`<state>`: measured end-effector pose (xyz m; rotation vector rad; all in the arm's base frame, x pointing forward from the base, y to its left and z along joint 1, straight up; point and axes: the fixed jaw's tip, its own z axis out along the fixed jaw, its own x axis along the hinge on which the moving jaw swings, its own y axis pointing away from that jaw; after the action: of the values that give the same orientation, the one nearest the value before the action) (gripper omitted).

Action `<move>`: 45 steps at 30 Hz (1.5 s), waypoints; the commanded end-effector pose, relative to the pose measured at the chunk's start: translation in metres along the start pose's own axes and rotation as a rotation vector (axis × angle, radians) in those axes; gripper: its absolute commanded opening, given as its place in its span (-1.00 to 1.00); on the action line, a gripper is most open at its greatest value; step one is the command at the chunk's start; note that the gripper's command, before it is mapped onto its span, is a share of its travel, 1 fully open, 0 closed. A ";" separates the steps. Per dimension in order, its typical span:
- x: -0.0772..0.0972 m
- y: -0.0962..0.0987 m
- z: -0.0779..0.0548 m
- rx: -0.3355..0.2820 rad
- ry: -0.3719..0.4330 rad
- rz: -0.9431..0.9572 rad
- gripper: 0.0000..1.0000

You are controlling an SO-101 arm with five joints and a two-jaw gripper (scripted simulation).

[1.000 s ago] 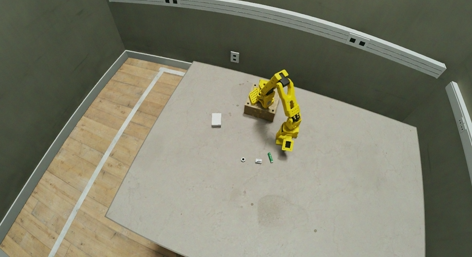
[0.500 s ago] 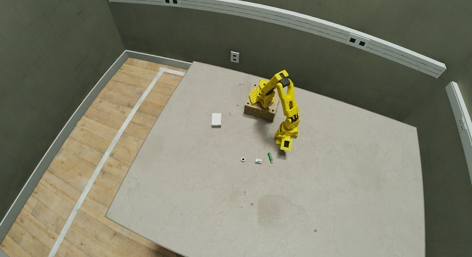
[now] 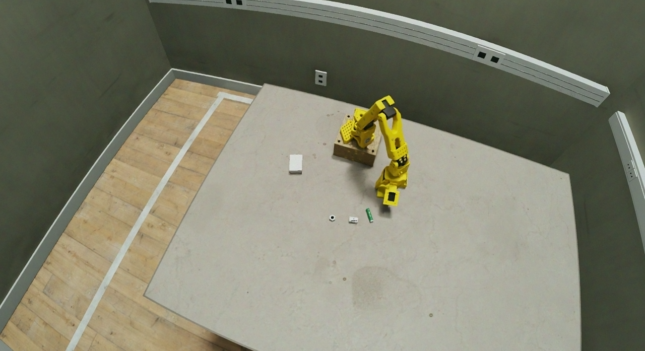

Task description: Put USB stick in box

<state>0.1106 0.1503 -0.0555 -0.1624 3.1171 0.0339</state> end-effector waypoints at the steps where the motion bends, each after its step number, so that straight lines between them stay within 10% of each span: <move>1: 0.003 -0.005 0.004 0.015 0.016 -0.003 -0.40; 45: 0.003 -0.005 0.004 0.015 0.016 -0.003 -0.55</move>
<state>0.1106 0.1503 -0.0555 -0.1623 3.1169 0.0339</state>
